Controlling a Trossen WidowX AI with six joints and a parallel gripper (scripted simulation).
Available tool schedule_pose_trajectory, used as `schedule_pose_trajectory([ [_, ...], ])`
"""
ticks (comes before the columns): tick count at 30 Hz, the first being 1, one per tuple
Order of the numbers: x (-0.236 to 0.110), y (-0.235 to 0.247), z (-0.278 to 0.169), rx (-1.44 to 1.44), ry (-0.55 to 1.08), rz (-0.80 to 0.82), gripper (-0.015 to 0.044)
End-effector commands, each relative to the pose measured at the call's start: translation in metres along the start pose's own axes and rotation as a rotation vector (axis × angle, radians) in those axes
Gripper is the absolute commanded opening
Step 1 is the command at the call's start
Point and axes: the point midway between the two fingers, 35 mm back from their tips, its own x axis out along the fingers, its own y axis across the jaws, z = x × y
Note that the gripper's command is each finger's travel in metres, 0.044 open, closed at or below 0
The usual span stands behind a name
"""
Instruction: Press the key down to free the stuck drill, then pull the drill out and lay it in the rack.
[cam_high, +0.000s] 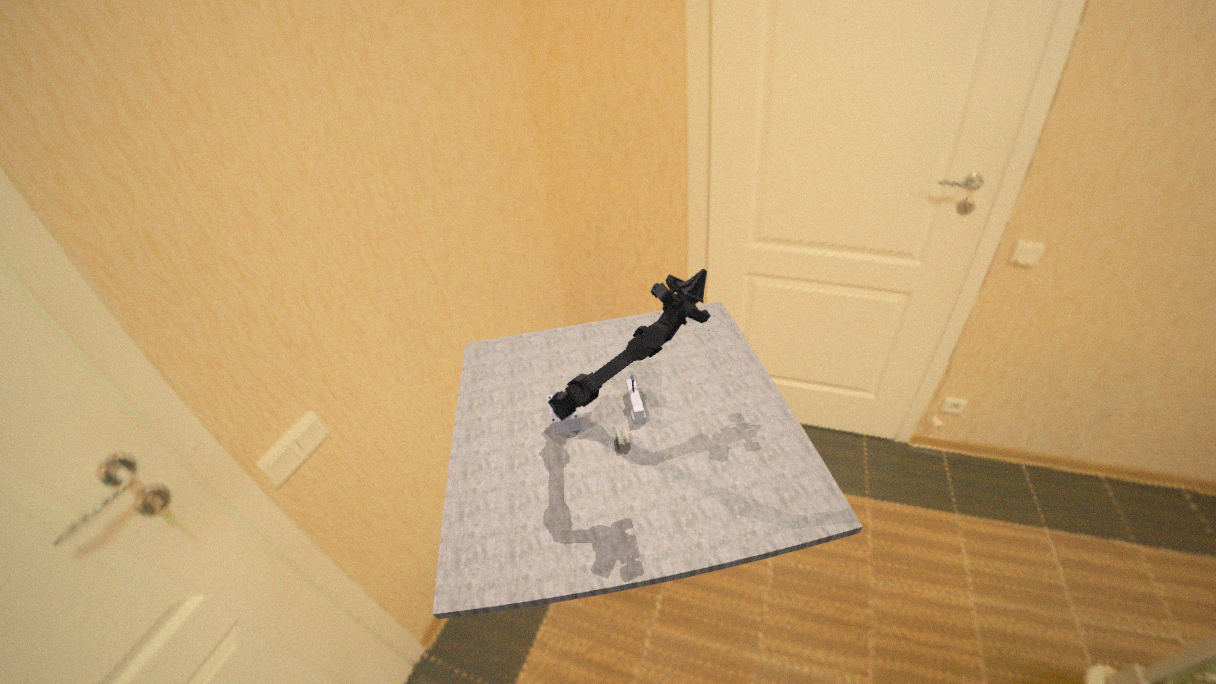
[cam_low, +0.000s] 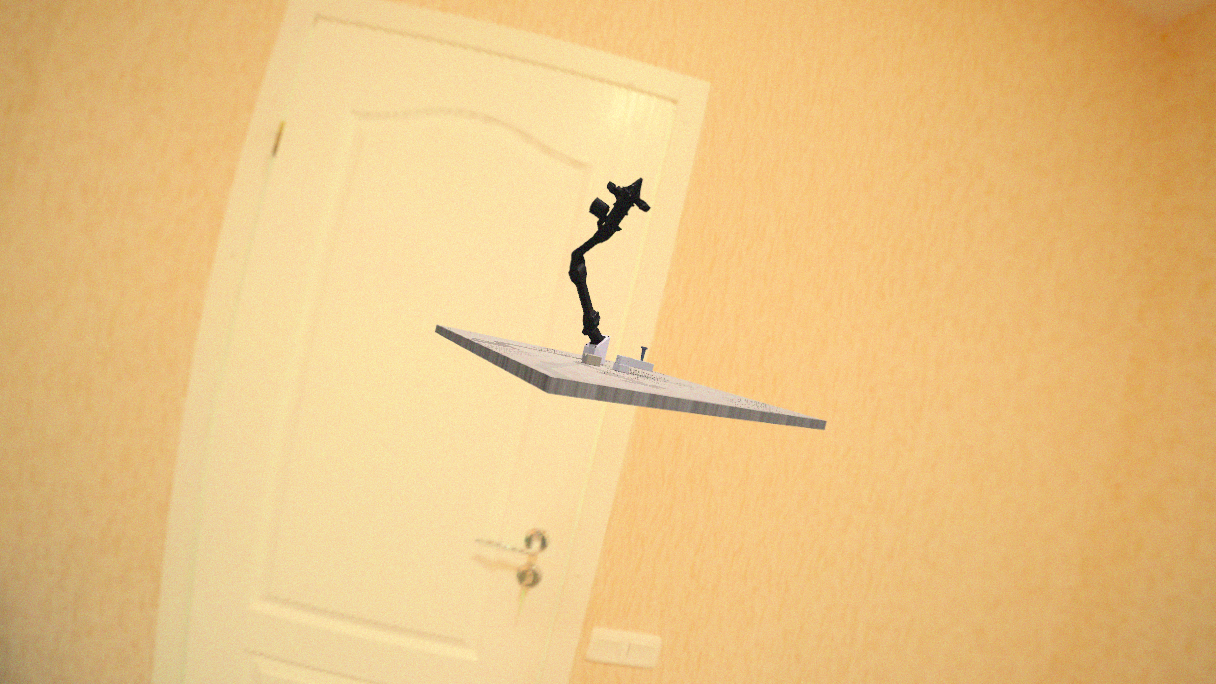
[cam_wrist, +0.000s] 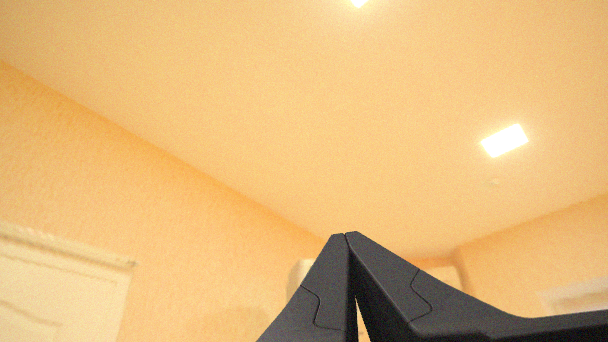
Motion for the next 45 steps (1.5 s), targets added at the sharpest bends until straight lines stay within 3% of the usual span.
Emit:
schedule_pose_trajectory([
  [1, 0.000, 0.052, -0.046, -0.036, 0.154, 0.117, 0.0000],
  [7, -0.020, 0.134, -0.109, -0.129, 0.374, 0.342, 0.0000],
  [14, -0.073, 0.225, -0.168, -0.269, 0.577, 0.666, 0.0000],
  [27, -0.241, 0.354, -0.226, -0.596, 0.743, 1.475, 0.0000],
  [36, -0.381, 0.381, -0.222, -0.820, 0.581, 2.185, 0.0000],
  [43, -0.476, 0.359, -0.200, -0.929, 0.175, 2.809, 0.0000],
  [45, -0.489, 0.352, -0.195, -0.934, 0.074, 2.912, 0.0000],
])
